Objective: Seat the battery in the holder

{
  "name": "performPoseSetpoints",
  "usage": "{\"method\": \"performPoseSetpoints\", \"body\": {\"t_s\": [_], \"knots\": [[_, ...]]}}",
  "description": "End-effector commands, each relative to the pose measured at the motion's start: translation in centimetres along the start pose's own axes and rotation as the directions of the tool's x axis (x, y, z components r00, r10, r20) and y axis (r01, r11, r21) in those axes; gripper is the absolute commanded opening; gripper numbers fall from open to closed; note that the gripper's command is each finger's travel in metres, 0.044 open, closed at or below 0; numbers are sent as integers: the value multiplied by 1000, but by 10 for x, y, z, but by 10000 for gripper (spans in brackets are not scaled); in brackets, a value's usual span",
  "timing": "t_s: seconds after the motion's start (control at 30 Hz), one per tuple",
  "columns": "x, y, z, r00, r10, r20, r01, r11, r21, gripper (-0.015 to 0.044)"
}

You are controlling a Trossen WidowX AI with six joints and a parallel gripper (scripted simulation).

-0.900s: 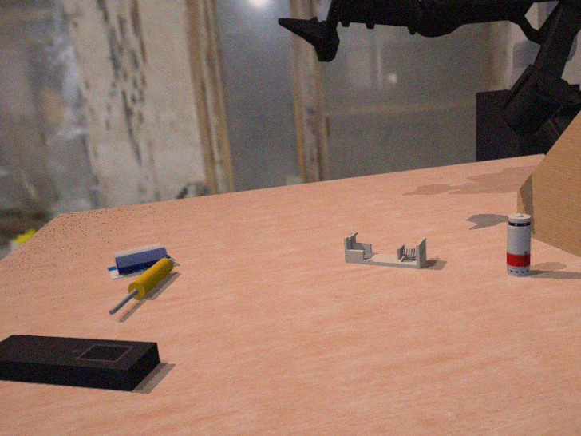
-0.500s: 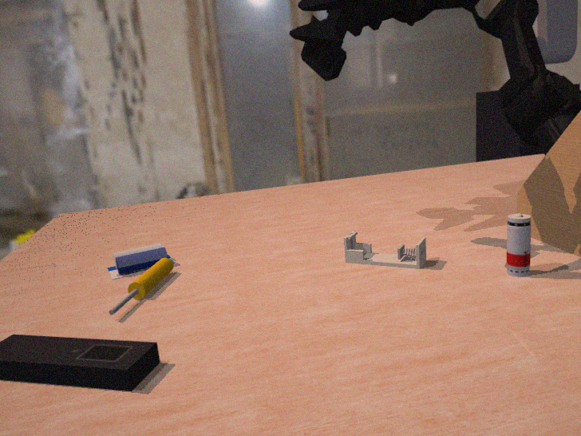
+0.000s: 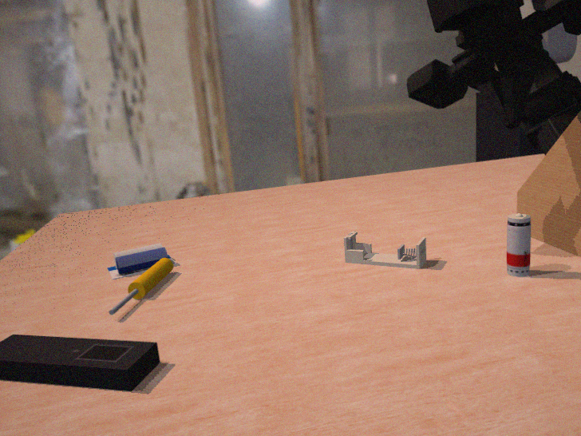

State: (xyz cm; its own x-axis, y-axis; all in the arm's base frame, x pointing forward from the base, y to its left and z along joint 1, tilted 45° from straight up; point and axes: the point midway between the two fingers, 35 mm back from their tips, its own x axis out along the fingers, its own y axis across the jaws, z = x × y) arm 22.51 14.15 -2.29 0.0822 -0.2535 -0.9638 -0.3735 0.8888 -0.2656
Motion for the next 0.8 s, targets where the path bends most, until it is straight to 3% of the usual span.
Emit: {"method": "performPoseSetpoints", "body": {"t_s": [0.0, 0.17, 0.37, 0.63, 0.77], "knots": [[21, 14, -44, 957, -193, -217, 156, 972, -176, 0], [29, 15, -78, 857, -391, -335, 275, 897, -346, 0], [31, 14, -78, 857, -391, -335, 275, 897, -346, 0], [88, -12, -99, 857, -392, -334, 276, 897, -345, 0], [98, -17, -105, 856, -393, -335, 277, 897, -345, 0]]}}
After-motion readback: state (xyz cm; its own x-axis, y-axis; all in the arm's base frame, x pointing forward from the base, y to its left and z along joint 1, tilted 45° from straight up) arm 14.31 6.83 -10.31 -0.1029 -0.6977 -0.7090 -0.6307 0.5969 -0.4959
